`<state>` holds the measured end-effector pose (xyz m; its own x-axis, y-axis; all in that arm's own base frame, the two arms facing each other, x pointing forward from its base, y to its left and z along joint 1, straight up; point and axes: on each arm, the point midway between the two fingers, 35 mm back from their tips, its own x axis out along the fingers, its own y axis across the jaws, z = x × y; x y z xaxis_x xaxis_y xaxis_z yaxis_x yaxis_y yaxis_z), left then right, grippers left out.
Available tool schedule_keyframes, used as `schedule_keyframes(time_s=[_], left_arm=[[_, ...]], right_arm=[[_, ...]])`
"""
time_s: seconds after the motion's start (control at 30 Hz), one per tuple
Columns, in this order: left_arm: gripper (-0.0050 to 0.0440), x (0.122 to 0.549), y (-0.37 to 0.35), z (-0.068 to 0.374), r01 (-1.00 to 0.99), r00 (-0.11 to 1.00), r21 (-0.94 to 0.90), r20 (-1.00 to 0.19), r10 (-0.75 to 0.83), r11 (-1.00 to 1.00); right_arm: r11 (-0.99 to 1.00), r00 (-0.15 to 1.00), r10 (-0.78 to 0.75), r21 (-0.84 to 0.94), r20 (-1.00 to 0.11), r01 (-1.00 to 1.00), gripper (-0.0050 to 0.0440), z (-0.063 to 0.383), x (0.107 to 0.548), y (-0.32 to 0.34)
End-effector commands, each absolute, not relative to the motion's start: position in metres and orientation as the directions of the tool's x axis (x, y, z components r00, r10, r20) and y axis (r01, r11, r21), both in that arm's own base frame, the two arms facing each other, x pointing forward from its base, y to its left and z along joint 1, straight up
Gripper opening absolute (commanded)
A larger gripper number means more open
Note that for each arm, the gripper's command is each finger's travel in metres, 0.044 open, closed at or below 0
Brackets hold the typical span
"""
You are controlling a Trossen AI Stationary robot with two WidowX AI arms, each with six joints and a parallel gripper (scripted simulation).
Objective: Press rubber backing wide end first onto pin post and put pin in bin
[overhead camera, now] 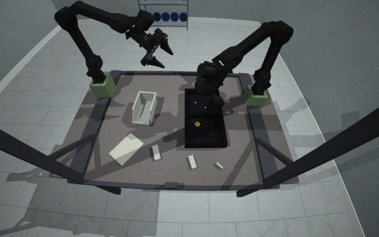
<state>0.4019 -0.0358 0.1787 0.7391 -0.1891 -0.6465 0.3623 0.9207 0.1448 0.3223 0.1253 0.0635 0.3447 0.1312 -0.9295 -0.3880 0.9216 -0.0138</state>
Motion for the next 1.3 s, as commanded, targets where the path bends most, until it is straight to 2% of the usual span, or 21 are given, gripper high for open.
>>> schedule_keyframes(time_s=[0.0,0.2,0.63,1.27], left_arm=[[0.044,0.362,-0.087,0.21,0.318,0.8,0.092,-0.56,-0.215,0.944],[0.044,0.331,-0.117,0.217,0.316,0.812,0.008,-0.519,-0.266,0.949],[0.044,0.329,-0.12,0.219,0.316,0.814,-0.001,-0.513,-0.272,0.949],[0.044,0.33,-0.12,0.22,0.319,0.814,-0.001,-0.512,-0.274,0.948]], right_arm=[[0.899,0.332,0.163,0.001,-0.929,-0.438,0.044,0.067,0.332,0.153],[0.888,0.32,0.167,0.002,-0.933,-0.459,0.044,0.065,0.333,0.162],[0.897,0.327,0.163,0.002,-0.931,-0.442,0.044,0.067,0.328,0.154],[0.988,0.355,0.057,0.002,-0.933,-0.155,0.044,0.064,0.303,0.038]])
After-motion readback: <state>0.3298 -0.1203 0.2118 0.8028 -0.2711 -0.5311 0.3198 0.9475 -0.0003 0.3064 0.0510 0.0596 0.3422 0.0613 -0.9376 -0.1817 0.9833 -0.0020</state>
